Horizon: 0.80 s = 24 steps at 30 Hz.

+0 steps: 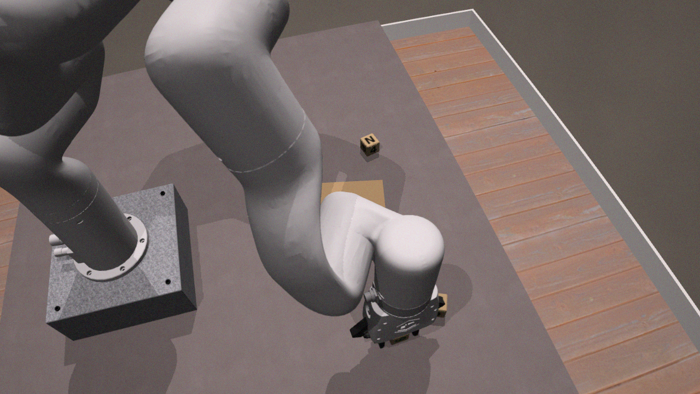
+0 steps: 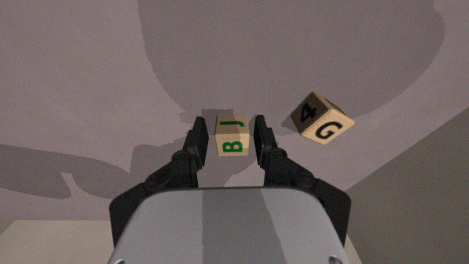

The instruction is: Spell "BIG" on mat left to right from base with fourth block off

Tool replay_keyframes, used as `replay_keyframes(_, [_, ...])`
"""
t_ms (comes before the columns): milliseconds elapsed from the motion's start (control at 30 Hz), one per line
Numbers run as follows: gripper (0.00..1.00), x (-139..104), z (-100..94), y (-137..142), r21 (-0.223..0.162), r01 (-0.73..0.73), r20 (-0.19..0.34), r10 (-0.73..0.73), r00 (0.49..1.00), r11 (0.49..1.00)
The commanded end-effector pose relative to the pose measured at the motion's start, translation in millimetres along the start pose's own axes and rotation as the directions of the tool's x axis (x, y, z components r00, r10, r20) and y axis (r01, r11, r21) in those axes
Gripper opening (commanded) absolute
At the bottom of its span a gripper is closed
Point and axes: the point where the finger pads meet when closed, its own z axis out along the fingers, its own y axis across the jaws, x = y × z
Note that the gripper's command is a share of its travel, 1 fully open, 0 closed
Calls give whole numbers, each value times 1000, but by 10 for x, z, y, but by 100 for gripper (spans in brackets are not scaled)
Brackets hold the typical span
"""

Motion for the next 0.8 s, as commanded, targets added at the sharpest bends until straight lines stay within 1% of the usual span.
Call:
replay_keyframes(0, [47, -8, -12, 12, -3, 0, 2, 0, 1000, 1000])
replay_keyframes(467, [47, -8, -12, 12, -3, 0, 2, 0, 1000, 1000])
replay_keyframes(500, [27, -8, -12, 12, -3, 0, 2, 0, 1000, 1000])
replay_keyframes(767, [27, -8, -12, 12, -3, 0, 2, 0, 1000, 1000])
